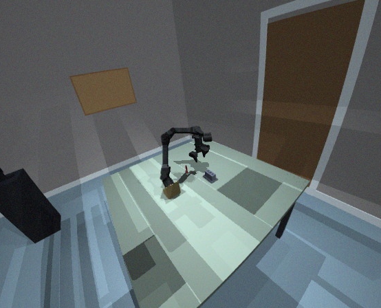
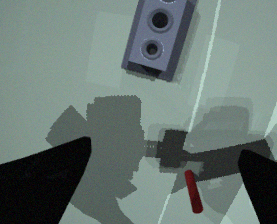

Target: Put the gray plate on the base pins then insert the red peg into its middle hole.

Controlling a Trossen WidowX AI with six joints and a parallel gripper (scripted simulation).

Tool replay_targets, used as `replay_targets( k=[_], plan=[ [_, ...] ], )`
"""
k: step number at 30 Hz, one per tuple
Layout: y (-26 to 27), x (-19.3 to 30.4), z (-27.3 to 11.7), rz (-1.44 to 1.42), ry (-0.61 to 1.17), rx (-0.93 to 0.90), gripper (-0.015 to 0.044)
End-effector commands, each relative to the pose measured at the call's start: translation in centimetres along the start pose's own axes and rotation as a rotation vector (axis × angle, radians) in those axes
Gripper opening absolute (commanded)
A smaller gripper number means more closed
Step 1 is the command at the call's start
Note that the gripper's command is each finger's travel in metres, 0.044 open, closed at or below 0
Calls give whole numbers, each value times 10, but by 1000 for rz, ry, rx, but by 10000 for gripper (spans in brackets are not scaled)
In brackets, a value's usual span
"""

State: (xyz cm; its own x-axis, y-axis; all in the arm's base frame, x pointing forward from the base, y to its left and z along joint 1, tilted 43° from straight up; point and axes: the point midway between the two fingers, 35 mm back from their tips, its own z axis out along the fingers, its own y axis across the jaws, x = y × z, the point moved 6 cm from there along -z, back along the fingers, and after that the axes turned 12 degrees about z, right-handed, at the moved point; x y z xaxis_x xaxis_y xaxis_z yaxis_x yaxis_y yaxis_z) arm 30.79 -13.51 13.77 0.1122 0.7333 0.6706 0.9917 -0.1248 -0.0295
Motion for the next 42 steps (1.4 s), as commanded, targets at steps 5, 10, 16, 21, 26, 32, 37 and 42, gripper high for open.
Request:
replay_targets(
  k=[5, 10, 16, 21, 26, 32, 37, 42],
  plan=[
    [-56, 84, 2, -225, 8, 3, 440],
    [-87, 114, 8, -328, 15, 4, 440],
    [-86, 111, 35, -329, 15, 4, 440],
    [-86, 111, 47, -328, 16, 3, 440],
    [-85, 111, 59, -329, 16, 3, 440],
    [-84, 110, 68, -329, 15, 3, 440],
    [-84, 110, 76, -329, 14, 3, 440],
    [-84, 110, 85, -330, 14, 3, 440]
  ],
)
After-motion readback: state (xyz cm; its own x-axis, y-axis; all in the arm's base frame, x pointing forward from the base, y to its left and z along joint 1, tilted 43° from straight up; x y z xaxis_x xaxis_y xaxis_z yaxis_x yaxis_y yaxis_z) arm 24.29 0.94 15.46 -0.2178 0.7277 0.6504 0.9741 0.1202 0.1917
